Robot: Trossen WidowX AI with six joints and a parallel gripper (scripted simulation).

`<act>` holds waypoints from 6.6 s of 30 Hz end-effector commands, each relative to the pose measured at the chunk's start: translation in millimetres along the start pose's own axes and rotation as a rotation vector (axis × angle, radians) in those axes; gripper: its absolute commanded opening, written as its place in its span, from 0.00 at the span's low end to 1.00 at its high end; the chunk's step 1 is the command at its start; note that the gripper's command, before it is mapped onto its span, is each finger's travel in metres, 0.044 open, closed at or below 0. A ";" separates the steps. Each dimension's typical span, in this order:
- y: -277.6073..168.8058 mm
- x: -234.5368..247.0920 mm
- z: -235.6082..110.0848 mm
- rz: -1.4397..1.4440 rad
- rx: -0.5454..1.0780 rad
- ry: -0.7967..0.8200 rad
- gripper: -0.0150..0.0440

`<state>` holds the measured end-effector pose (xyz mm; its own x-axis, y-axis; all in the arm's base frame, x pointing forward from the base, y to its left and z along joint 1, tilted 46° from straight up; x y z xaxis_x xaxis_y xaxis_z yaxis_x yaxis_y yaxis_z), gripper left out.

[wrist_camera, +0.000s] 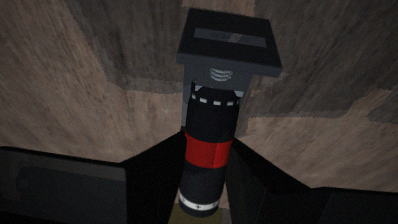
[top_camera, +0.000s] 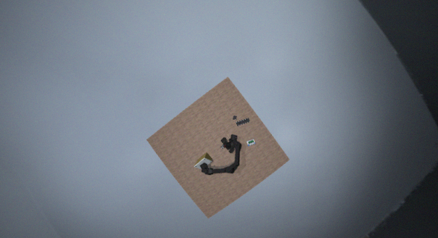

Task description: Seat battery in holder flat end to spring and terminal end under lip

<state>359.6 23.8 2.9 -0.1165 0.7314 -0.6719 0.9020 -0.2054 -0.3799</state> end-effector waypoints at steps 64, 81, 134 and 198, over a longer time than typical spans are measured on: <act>8.6 -1.5 -4.7 0.006 -0.086 0.016 0.38; 5.6 0.8 -1.4 -0.002 -0.160 0.017 0.38; -10.9 1.9 10.1 -0.011 -0.379 0.008 0.38; -33.1 -1.8 26.2 -0.011 -0.629 0.004 0.38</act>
<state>320.7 13.3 0.0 -0.1272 0.7379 -0.6628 0.9736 0.2207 0.0588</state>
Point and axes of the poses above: the point midway between the two fingers, 35 mm back from their tips, its own z axis out along the fingers, its own x axis across the jaws, y = z × x, the point moved 6 cm from there along -z, back along the fingers, and after that the axes turned 7 degrees about -z, right-handed, at the moved point
